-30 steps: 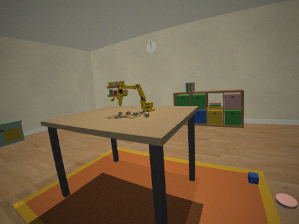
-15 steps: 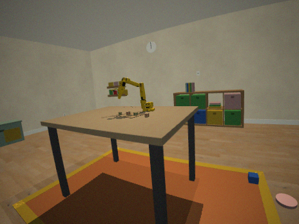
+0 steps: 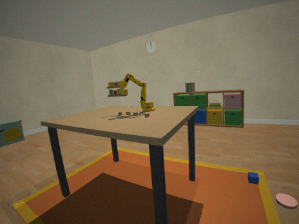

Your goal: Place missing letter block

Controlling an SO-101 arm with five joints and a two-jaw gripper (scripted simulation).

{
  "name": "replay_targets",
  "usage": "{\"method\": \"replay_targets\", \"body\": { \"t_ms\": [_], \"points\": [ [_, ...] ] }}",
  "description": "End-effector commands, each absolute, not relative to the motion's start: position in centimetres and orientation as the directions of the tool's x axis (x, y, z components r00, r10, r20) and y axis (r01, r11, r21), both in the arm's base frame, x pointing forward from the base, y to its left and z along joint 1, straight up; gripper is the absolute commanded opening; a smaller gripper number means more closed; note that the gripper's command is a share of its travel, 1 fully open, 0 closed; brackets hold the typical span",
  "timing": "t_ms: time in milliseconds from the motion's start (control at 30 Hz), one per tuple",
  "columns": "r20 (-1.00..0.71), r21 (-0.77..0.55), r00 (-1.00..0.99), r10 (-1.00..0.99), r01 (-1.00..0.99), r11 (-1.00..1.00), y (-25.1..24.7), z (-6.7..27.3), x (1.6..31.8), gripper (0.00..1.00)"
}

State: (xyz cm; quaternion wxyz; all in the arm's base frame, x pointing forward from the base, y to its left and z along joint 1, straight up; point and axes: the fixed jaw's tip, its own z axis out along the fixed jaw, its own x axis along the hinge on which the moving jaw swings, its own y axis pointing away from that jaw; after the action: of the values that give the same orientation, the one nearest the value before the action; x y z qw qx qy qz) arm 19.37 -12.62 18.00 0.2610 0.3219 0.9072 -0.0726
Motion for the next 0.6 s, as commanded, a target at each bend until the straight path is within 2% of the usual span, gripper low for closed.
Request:
{"method": "replay_targets", "body": {
  "t_ms": [0,567],
  "points": [
    [-0.576,0.042,-0.624,0.529,0.623,0.781,-12.62,19.31,19.23,0.32],
    [-0.575,0.0,-0.682,0.452,0.553,0.833,-12.07,19.19,19.56,0.32]
  ]
}}
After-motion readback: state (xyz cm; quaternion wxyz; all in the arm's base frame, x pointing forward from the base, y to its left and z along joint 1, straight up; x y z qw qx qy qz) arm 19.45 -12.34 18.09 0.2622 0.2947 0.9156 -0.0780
